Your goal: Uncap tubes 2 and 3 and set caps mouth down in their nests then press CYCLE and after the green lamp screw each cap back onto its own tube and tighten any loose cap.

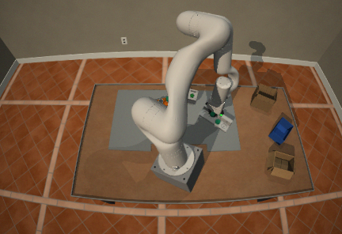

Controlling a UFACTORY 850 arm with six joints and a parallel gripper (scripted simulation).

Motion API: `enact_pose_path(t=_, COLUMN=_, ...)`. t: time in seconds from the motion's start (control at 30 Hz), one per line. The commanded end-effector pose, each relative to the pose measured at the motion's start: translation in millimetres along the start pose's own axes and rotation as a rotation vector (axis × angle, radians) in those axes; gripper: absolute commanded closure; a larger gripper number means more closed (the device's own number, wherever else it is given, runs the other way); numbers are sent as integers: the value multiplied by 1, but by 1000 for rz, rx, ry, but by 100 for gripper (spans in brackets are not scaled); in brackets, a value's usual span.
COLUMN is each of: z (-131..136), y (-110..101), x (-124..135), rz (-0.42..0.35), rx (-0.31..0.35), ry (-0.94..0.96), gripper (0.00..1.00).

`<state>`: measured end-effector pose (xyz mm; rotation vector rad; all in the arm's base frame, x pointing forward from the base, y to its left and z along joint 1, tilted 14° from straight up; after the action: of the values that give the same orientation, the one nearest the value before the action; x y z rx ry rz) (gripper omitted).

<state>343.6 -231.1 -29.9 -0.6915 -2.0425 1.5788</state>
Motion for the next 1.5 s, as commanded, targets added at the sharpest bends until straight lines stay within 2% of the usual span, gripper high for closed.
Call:
enact_pose_path(t=0.0, z=0, y=-27, x=-1, rz=-9, rx=-3, ry=1, gripper=100)
enact_pose_path(t=0.07, z=0, y=-37, x=-1, rz=-9, rx=-3, ry=1, gripper=100)
enact_pose_path(t=0.13, z=0, y=-37, x=-1, rz=-9, rx=-3, ry=1, gripper=100)
enact_pose_path(t=0.53, z=0, y=-96, x=-2, rz=-9, rx=-3, ry=1, gripper=100)
enact_pose_path(t=0.73, z=0, y=-96, x=-2, rz=-9, rx=-3, ry=1, gripper=100)
enact_pose_path(t=0.8, z=-13, y=-96, x=8, rz=-9, rx=-2, ry=167, gripper=100)
enact_pose_path(t=1.2, z=-75, y=-97, x=51, rz=-9, rx=-2, ry=167, gripper=100)
enact_pose_path(t=1.27, z=-75, y=-97, x=51, rz=-9, rx=-2, ry=167, gripper=100)
enact_pose_path(t=1.47, z=-109, y=-97, x=75, rz=-9, rx=-2, ry=167, gripper=100)
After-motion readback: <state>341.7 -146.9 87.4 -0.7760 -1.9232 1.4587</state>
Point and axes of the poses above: the point where the finger pads meet when closed, its own y axis out along the fingers, its own z axis across the jaws, x = y × z, the point moved 7 cm from there along -y, back along the fingers, and after that the axes turned 4 degrees about y, right-handed, at the moved point
